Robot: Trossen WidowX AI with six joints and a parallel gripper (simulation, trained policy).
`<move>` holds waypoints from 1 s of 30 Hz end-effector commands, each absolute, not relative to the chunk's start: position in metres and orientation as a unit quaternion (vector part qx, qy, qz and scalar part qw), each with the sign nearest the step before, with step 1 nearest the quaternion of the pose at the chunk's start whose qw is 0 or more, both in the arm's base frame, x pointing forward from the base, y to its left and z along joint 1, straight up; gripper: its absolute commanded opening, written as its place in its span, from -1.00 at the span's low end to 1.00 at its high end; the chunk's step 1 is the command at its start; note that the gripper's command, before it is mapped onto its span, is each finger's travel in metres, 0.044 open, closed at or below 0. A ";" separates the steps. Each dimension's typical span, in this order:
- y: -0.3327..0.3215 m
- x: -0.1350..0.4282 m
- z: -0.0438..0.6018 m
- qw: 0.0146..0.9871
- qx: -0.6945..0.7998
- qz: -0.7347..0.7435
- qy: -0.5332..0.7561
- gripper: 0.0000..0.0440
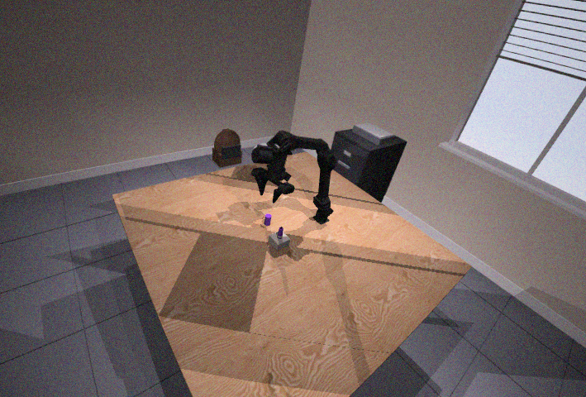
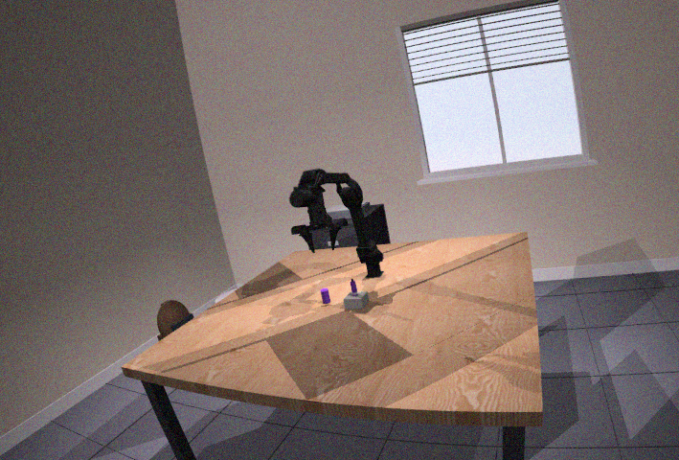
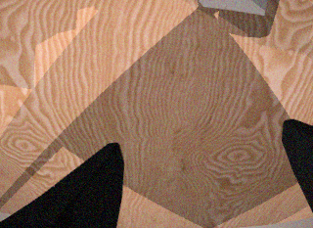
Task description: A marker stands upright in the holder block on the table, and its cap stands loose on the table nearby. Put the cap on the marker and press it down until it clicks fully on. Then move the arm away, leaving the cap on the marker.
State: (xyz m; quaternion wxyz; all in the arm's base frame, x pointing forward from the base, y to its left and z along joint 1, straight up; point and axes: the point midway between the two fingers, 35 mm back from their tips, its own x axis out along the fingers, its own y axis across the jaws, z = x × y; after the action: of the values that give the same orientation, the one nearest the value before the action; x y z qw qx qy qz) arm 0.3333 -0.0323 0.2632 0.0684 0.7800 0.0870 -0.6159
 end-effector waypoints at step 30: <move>-0.075 0.320 0.213 0.048 0.722 -0.687 0.063 0.45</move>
State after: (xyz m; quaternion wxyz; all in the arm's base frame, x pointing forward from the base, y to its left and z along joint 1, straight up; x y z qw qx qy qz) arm 0.3220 -0.0721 0.2175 0.0476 0.7290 0.0633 -0.6799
